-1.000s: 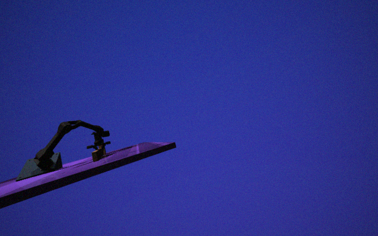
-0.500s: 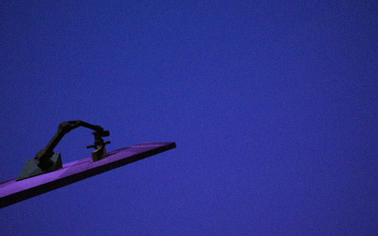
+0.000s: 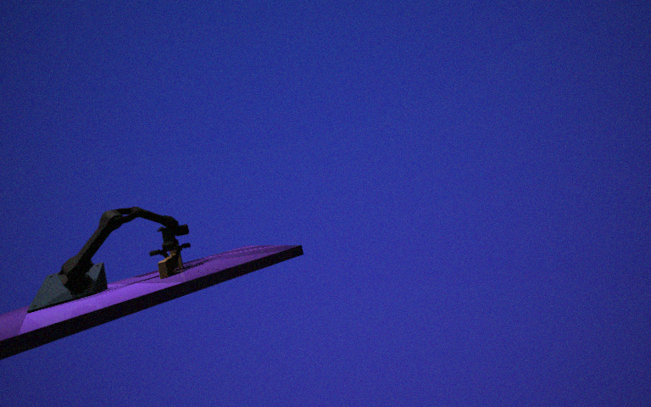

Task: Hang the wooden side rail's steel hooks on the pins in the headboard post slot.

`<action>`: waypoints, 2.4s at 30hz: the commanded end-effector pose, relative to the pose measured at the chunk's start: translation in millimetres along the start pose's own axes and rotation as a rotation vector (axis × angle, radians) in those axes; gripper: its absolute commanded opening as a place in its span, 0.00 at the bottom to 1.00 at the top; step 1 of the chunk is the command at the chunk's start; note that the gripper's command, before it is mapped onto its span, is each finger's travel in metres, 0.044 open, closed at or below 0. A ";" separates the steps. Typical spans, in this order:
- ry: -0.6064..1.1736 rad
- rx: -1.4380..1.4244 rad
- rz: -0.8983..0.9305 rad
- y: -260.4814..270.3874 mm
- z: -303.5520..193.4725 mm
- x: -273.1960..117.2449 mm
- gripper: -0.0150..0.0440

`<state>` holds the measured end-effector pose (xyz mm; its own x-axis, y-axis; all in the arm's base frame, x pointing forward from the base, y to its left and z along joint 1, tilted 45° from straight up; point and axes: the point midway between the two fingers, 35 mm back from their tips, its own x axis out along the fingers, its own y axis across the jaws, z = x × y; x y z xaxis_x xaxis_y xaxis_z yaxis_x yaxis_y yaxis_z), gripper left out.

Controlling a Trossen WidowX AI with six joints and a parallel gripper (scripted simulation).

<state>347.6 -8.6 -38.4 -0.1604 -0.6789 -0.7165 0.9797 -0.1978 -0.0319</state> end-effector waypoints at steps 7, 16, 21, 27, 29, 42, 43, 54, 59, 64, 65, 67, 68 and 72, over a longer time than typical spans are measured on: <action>0.003 0.004 0.008 1.0 -1.9 -2.3 0.25; 0.003 0.004 0.008 -0.1 -2.9 -1.3 0.25; 0.003 0.004 0.008 -0.6 -3.5 -0.7 0.25; 0.003 0.004 0.008 -1.0 -4.1 0.0 0.25; 0.003 0.004 0.008 -0.8 -4.3 0.2 0.25; 0.003 0.004 0.008 0.2 -5.6 0.5 0.25; 0.003 0.004 0.008 0.2 -5.6 0.5 0.25; 0.003 0.004 0.008 0.2 -6.7 -0.6 0.25; 0.003 0.004 0.008 -0.4 -7.3 -1.2 0.25; 0.003 0.004 0.008 -0.9 -7.8 -1.3 0.25; 0.003 0.004 0.008 -0.8 -7.9 -1.2 0.25; 0.003 0.004 0.008 -0.7 -8.1 -1.0 0.25; 0.003 0.004 0.008 -0.6 -8.2 -0.8 0.25; 0.003 0.004 0.008 -0.1 -8.7 -0.4 0.25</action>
<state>347.5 -4.6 -43.6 -0.1555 -0.6804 -0.7162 0.9804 -0.1950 -0.0276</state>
